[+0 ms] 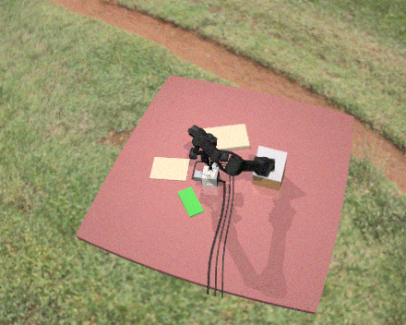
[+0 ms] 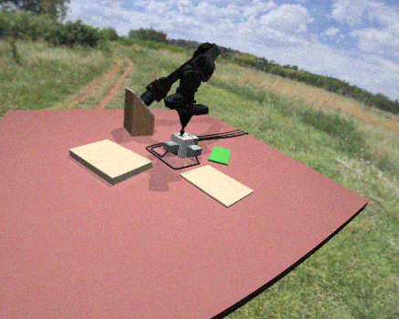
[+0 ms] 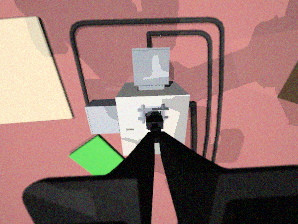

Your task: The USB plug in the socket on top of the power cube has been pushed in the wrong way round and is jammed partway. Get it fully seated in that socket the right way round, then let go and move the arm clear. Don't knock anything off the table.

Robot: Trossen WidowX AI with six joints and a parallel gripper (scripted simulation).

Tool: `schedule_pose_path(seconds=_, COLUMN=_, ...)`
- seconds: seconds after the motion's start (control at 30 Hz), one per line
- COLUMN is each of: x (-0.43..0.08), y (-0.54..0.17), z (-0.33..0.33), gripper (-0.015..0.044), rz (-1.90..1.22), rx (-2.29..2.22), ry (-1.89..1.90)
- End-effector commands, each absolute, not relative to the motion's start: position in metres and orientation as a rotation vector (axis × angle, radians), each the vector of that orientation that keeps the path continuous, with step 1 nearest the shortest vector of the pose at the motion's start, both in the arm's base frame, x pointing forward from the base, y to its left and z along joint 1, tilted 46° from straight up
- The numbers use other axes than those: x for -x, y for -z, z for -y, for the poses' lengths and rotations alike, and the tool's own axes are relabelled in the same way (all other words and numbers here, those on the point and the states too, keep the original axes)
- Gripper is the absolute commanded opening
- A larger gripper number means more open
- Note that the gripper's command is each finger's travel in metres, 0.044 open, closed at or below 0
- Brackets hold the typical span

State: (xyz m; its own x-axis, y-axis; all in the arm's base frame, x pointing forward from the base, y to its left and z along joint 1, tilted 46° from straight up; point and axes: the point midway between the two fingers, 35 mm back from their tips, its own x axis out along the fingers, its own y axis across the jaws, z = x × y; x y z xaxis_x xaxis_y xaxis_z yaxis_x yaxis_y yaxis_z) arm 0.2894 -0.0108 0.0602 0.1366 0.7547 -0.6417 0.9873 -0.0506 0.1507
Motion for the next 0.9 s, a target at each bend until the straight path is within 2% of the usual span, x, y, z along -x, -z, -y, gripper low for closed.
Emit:
schedule_pose_path(seconds=0.0, x=-0.2895, y=-0.0595, z=0.01, gripper=0.0, rz=-1.671, rx=-1.864, ry=0.537)
schedule_pose_path(seconds=0.87, x=-0.29, y=-0.0573, z=0.0078, gripper=0.0, rz=-1.671, rx=-1.864, ry=0.537)
